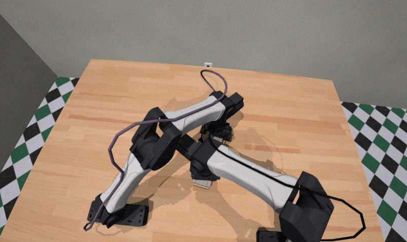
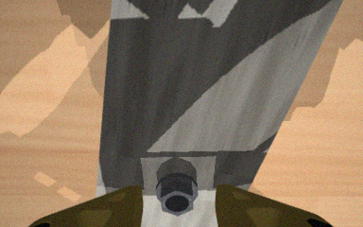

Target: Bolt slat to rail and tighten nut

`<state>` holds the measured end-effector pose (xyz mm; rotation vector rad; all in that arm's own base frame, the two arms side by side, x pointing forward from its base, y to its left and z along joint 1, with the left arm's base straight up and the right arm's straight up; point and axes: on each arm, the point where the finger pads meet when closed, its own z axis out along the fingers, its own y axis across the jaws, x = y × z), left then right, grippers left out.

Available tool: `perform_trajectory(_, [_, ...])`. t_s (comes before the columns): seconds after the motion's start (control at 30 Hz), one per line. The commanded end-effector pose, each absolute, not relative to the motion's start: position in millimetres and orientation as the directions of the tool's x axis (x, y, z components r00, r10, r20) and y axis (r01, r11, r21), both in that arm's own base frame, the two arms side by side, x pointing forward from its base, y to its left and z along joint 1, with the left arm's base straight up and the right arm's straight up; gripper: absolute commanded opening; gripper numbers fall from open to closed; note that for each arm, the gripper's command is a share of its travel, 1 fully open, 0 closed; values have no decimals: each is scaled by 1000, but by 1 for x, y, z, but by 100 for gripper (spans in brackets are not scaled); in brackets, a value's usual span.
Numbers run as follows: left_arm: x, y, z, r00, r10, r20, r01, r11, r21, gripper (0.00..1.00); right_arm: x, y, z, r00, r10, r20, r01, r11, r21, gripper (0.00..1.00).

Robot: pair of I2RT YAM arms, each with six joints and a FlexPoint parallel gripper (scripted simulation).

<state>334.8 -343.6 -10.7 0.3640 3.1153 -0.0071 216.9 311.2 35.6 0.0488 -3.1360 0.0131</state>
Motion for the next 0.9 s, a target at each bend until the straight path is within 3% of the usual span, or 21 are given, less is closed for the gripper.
perform_trajectory(0.0, [338,-345,-4,-973,232,-23,232,973,-13,67,220,317,55,-928,-372,-23,-372,928,18,36])
perform_trajectory(0.1, [338,-345,-4,-973,232,-23,232,973,-13,67,220,317,55,-906,-423,-24,-423,906,17,36])
perform_trajectory(0.2, [338,-345,-4,-973,232,-23,232,973,-13,67,220,317,55,-771,-636,-27,-636,771,11,36])
perform_trajectory(0.47, [338,-345,-4,-973,232,-23,232,973,-13,67,220,317,56,-415,-909,-30,-910,415,-2,36])
perform_trajectory(0.6, [338,-345,-4,-973,232,-23,232,973,-13,67,220,317,56,-200,-979,-28,-980,201,-8,36])
perform_trajectory(0.67, [338,-345,-4,-973,232,-23,232,973,-13,67,220,317,56,-200,-979,-28,-980,201,-8,36])
perform_trajectory(0.7, [338,-345,-4,-973,232,-23,232,973,-13,67,220,317,57,-59,-998,-33,-998,60,-14,36])
perform_trajectory(0.87, [338,-345,-4,-973,232,-23,232,973,-13,67,220,317,57,219,-976,-22,-976,-218,-18,36])
